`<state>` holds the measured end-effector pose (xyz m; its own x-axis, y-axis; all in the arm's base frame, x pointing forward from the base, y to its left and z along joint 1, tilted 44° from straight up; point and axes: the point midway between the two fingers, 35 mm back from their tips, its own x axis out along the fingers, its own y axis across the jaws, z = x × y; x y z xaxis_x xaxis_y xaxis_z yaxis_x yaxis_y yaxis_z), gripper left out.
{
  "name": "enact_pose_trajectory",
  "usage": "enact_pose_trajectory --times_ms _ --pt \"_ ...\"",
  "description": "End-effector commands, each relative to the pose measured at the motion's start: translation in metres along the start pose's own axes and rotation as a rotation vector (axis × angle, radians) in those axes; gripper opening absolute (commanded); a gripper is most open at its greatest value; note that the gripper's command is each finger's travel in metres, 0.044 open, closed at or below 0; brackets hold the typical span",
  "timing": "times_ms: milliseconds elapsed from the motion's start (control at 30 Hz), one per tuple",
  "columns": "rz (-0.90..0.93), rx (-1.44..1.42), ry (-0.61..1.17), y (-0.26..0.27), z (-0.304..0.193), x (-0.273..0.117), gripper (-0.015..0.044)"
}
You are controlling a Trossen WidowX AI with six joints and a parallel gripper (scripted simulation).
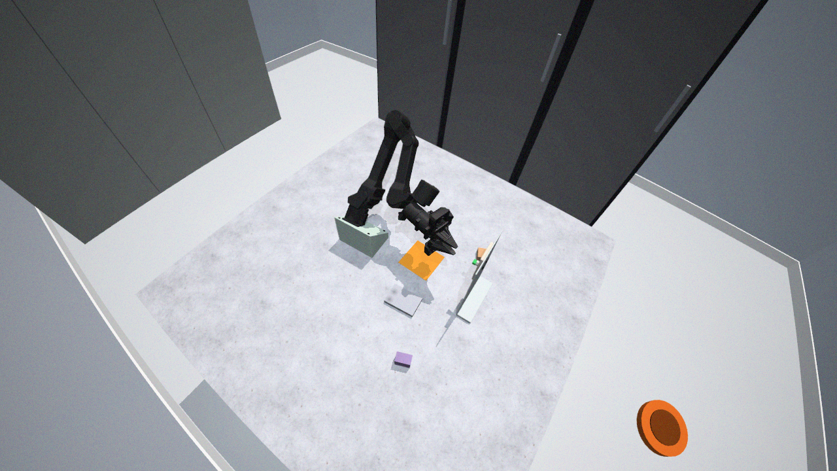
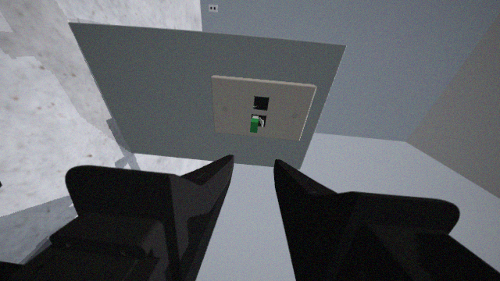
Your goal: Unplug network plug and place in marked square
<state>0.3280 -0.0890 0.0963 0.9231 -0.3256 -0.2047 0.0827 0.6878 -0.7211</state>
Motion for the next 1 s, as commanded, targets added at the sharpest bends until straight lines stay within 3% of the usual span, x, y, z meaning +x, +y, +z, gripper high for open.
enact_pose_trajectory --times_ms 0,967 --pt "-0.005 -0.002 -0.001 0.0 0.003 0.011 0.0156" --pt "-0.006 -0.001 -0.003 -0.001 0.014 0.05 0.0156"
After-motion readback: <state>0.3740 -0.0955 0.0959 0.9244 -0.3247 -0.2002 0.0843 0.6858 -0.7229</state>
